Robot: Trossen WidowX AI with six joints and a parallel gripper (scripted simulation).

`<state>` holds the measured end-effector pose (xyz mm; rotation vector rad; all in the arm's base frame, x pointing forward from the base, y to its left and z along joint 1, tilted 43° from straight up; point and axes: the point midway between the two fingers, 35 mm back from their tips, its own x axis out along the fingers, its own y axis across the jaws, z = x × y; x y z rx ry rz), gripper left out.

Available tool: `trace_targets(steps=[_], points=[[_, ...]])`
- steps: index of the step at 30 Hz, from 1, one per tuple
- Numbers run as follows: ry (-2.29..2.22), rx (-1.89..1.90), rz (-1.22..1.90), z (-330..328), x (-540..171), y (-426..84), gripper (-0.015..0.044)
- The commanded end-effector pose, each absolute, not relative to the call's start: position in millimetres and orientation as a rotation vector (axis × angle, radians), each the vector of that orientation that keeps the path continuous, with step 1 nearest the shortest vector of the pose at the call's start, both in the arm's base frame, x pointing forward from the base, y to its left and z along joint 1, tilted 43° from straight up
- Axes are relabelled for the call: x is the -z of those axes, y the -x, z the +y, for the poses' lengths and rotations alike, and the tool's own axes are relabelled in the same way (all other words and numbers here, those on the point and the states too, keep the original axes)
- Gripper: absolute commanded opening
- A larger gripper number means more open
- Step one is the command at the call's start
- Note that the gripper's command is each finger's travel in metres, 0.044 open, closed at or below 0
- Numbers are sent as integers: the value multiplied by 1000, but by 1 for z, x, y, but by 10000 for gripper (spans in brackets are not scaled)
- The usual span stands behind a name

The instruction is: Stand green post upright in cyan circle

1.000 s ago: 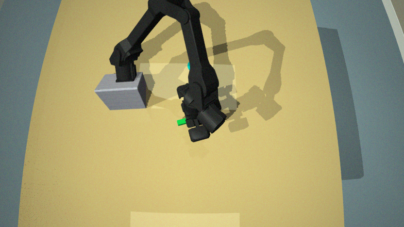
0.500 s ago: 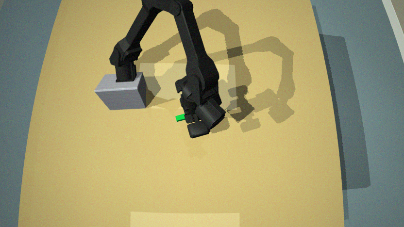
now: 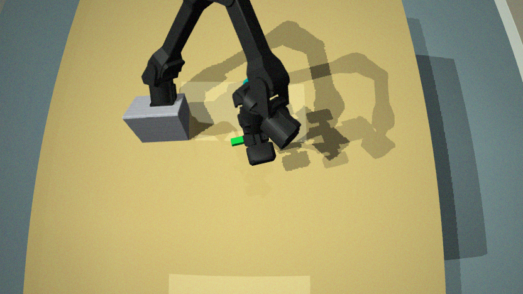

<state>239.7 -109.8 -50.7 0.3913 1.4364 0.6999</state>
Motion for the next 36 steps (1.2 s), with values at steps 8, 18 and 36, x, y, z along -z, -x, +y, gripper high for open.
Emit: trace_targets(steps=[8,18,36], points=[[-429,-663,1461,-96,34,-247,23],[-460,-622,1482,-83,19,-253,23],[-534,-546,1512,-61,-7,-262,23]])
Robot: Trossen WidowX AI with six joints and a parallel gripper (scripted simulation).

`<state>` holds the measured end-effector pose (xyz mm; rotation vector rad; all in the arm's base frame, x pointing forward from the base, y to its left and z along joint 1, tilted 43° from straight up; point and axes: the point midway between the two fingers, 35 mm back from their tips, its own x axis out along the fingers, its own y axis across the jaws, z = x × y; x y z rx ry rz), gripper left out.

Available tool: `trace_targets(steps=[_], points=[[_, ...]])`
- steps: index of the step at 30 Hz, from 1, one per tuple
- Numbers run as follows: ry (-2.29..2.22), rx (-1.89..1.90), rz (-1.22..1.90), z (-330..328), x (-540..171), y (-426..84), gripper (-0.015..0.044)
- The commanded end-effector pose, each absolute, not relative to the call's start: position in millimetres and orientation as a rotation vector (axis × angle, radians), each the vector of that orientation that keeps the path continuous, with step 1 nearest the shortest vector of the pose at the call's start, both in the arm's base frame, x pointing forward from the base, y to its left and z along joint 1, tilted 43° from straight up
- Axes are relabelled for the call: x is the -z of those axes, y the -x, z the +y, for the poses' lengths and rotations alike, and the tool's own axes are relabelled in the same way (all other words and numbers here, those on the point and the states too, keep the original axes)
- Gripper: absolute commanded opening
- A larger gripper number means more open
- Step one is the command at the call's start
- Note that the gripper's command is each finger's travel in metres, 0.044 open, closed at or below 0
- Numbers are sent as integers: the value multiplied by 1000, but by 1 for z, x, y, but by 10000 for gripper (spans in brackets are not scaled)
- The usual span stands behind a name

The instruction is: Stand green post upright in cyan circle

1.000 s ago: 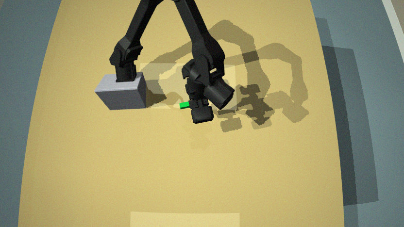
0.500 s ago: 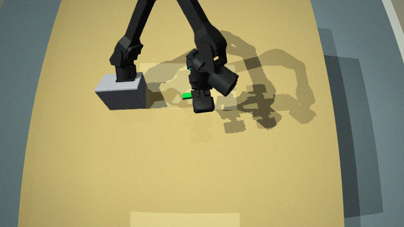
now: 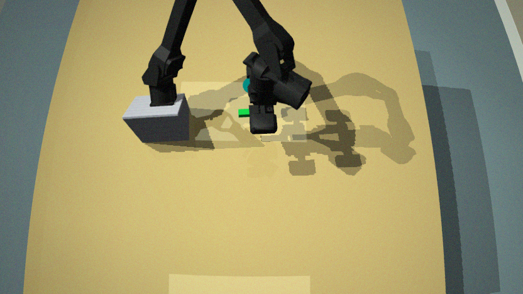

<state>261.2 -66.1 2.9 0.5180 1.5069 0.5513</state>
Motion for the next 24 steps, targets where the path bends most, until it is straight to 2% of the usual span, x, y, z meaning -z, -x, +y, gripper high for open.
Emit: trace_targets(steps=[1,24], points=[[-538,-542,1513,-60,-8,-262,23],[-647,-448,1544,-29,-38,-268,23]])
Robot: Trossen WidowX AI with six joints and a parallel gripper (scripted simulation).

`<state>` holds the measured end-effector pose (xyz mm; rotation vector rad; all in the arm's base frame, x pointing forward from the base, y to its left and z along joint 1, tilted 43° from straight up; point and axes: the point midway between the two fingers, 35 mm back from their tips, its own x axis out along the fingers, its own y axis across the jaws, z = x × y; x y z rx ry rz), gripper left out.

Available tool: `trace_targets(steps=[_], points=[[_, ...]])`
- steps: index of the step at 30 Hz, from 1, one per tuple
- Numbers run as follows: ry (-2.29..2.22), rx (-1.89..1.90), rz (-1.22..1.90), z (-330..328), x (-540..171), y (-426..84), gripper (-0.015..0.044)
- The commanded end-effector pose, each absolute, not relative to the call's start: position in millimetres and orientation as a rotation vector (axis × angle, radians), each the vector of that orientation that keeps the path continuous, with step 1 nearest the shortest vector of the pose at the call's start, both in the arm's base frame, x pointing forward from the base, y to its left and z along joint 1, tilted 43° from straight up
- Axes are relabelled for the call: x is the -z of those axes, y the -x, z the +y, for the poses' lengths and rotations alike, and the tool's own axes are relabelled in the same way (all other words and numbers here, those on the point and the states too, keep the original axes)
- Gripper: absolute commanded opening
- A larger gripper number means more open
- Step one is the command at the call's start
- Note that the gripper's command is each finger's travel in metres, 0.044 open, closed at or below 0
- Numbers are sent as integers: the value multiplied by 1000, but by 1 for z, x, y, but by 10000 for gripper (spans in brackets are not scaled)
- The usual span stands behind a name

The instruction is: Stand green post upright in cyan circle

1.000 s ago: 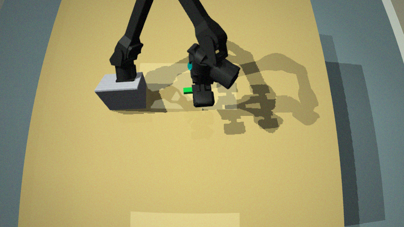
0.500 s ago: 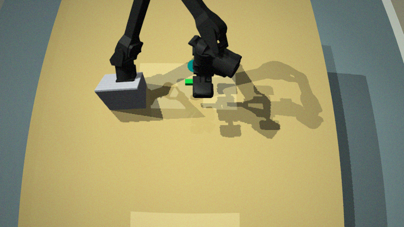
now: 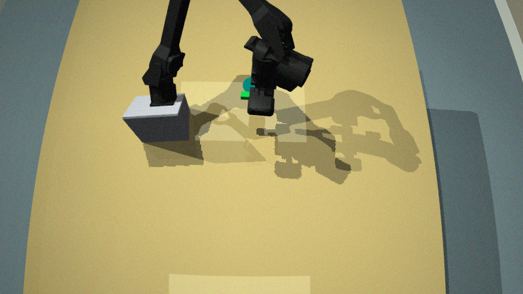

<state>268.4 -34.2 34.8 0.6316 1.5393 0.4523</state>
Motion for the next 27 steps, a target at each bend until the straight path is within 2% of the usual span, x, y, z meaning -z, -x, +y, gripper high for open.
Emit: trace_targets(steps=[1,27], points=[[-652,-444,1546,-27,-40,-268,23],[-782,-349,1580,9,-73,-266,23]])
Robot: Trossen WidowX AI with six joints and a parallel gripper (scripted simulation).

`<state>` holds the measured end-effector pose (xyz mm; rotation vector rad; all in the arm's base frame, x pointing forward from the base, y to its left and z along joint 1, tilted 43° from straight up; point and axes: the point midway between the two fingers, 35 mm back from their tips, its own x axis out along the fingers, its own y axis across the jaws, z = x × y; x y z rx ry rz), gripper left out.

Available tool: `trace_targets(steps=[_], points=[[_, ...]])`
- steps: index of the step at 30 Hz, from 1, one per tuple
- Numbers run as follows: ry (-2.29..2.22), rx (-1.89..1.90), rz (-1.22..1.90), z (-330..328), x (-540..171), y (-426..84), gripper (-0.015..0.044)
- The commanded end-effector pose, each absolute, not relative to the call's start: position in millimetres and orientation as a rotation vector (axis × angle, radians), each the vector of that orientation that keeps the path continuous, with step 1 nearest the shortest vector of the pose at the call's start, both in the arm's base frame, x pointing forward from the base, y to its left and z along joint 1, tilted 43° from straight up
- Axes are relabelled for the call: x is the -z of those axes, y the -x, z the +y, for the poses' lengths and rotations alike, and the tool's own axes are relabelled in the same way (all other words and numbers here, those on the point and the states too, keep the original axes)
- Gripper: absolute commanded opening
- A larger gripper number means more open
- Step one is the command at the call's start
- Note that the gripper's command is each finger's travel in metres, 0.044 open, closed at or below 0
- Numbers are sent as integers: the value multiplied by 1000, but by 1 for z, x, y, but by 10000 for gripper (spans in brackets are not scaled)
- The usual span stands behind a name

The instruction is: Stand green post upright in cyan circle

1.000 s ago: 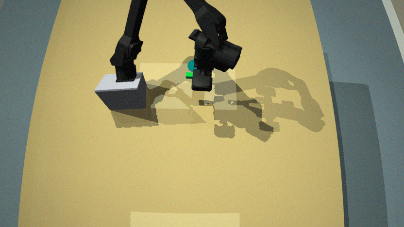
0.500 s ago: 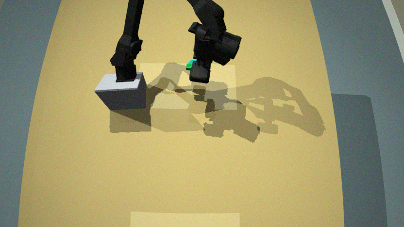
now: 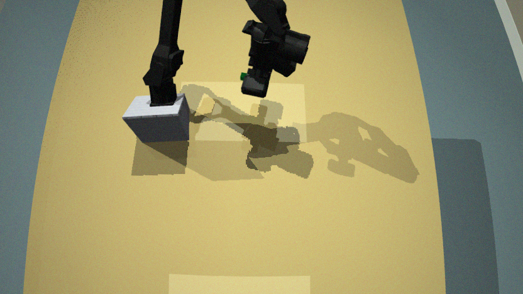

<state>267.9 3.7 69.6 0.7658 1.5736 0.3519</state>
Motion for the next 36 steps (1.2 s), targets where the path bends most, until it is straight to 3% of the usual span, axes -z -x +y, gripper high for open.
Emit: trace_targets(steps=[1,36], points=[[-787,-345,1581,10,-74,-266,23],[-911,-234,1629,51,-106,-252,23]])
